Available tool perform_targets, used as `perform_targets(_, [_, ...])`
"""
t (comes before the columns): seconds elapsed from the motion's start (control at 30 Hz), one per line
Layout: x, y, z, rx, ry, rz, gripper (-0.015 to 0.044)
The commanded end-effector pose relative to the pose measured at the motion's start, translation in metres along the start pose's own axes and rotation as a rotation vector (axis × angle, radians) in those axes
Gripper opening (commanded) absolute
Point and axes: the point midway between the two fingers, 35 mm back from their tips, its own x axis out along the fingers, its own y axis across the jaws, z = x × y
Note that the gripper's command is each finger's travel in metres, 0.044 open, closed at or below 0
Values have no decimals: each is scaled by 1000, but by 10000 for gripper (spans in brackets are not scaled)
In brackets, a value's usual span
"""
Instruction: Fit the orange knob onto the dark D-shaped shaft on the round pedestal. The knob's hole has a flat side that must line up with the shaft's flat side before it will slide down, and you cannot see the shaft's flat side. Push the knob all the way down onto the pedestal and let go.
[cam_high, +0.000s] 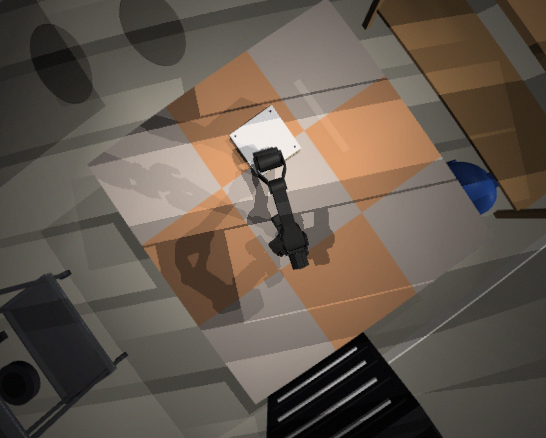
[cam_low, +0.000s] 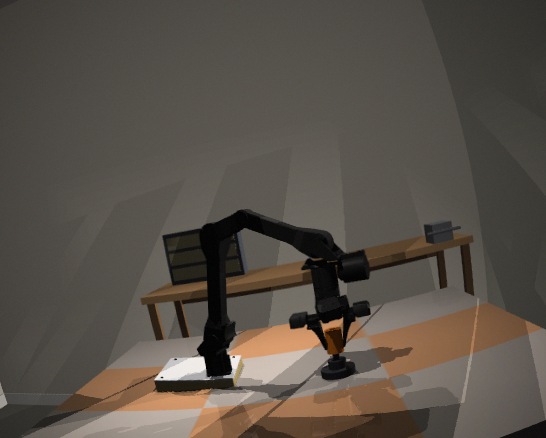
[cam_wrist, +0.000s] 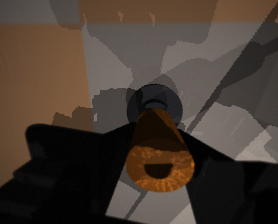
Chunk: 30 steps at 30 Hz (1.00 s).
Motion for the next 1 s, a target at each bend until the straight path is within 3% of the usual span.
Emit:
perform_targets(0.0, [-2, 1, 0, 100, 3, 2, 0])
perform_targets(0.97, [3, 0, 0, 184, 3, 2, 0])
